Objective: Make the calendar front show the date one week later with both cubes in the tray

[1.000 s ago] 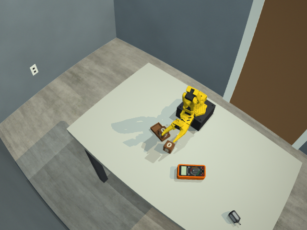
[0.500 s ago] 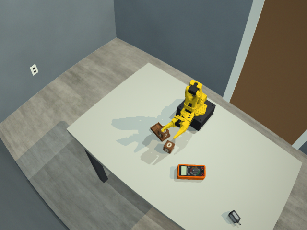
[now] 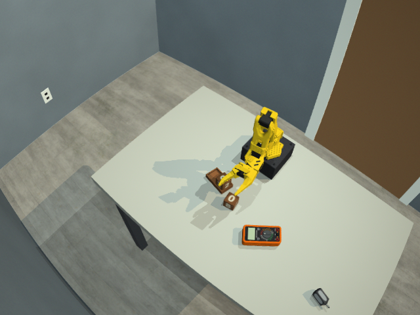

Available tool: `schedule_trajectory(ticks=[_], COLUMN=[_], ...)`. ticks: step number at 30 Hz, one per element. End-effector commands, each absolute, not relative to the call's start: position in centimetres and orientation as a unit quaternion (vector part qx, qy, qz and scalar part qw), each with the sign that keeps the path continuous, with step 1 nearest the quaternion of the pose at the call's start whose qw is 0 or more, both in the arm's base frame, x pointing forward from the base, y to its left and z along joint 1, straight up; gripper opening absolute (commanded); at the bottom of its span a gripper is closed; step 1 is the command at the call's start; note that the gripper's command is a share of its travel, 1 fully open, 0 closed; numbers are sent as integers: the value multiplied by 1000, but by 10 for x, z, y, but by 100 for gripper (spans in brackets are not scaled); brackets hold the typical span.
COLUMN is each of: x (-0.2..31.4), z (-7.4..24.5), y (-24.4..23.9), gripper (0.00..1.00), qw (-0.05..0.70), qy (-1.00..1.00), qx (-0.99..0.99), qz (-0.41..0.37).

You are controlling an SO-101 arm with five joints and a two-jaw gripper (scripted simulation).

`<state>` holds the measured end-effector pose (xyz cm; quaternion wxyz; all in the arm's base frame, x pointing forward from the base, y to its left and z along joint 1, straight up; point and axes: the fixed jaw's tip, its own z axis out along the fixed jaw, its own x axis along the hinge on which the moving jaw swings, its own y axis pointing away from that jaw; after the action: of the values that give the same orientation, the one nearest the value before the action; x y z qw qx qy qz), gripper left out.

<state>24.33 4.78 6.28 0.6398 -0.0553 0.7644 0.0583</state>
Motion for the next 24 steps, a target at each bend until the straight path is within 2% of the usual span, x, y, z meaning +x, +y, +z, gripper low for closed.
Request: schedule_trajectory(ticks=[1,11,24], x=[260,280,279], z=[57,48,52], y=[50,55,55], gripper=[35,35,35], qw=[606,527,490], qy=[792,846,868], qx=[-58,-63,-65], qz=[53,49,46])
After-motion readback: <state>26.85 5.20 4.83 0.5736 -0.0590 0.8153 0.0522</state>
